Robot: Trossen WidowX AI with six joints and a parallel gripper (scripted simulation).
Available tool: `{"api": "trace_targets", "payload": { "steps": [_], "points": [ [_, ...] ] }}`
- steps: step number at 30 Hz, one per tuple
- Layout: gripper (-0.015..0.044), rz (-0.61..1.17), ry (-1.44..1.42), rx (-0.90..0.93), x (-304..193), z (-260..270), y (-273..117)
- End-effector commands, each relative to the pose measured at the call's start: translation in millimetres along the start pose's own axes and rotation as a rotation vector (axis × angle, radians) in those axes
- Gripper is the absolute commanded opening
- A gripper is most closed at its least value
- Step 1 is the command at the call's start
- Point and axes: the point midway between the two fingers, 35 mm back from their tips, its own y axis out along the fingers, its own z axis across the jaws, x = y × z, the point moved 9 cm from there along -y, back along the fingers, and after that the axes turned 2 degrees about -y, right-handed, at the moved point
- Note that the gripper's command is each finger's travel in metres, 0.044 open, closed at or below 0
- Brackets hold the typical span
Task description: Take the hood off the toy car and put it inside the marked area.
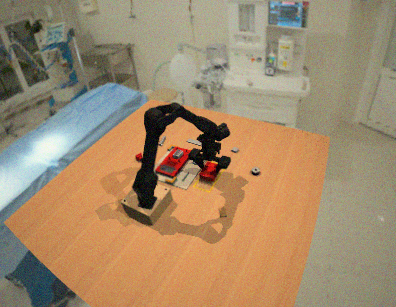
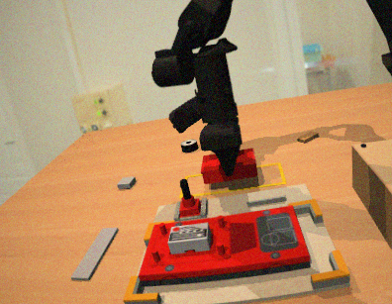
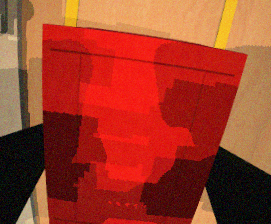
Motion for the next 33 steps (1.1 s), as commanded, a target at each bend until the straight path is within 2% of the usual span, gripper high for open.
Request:
{"api": "trace_targets", "payload": {
  "steps": [1, 32, 33],
  "points": [
    [0.0, 0.002, -0.005, -0.001, -0.4, 0.0, 2.7],
    [0.0, 0.002, -0.005, -0.001, -0.6, -0.1, 17.8],
    [0.0026, 0.0, 0.0, 0.0, -0.1, -0.1, 15.6]
  ]
}}
